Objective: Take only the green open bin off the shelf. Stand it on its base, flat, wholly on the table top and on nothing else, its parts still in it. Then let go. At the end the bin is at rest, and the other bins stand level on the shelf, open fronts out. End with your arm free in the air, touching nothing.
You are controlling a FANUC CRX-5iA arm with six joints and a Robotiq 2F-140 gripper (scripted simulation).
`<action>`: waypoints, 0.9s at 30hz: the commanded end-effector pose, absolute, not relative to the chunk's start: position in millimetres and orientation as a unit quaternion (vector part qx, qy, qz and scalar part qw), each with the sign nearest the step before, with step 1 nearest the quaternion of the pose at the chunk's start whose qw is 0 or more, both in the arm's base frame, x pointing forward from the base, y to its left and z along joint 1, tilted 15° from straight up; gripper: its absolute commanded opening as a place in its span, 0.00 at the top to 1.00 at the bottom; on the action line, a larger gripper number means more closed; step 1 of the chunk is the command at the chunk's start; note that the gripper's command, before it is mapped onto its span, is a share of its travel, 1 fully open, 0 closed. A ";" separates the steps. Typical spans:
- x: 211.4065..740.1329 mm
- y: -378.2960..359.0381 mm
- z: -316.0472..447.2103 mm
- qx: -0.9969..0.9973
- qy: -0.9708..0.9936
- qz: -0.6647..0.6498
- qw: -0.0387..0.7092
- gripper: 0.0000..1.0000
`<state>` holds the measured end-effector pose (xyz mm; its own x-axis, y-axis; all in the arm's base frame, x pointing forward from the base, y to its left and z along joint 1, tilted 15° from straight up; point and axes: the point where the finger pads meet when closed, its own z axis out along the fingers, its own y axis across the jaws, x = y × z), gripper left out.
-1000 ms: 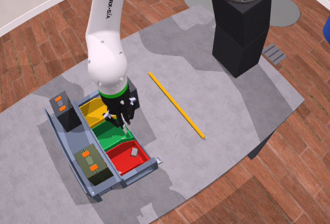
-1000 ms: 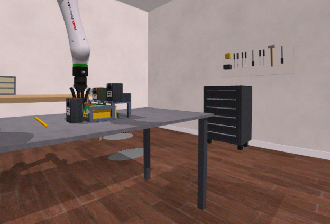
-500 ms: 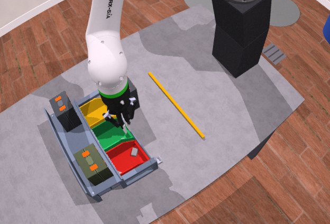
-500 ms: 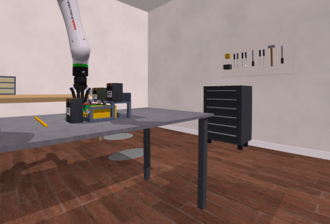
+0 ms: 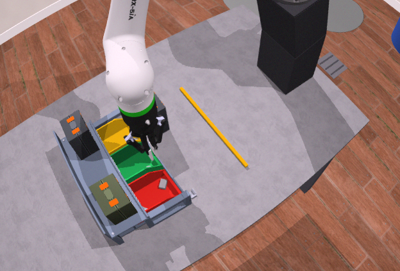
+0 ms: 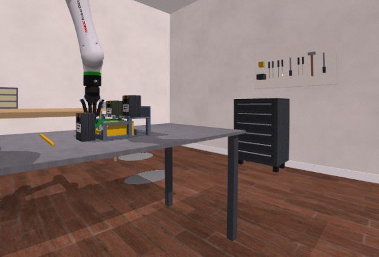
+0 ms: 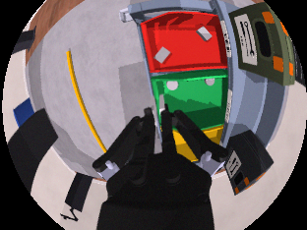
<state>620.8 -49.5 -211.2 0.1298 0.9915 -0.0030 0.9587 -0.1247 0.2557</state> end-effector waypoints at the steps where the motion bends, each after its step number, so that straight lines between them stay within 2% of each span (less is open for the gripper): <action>1: 620.9 -49.5 -210.8 0.745 0.654 0.084 0.098 1.00; 27: 617.7 -49.1 -198.4 0.745 0.654 0.084 0.098 1.00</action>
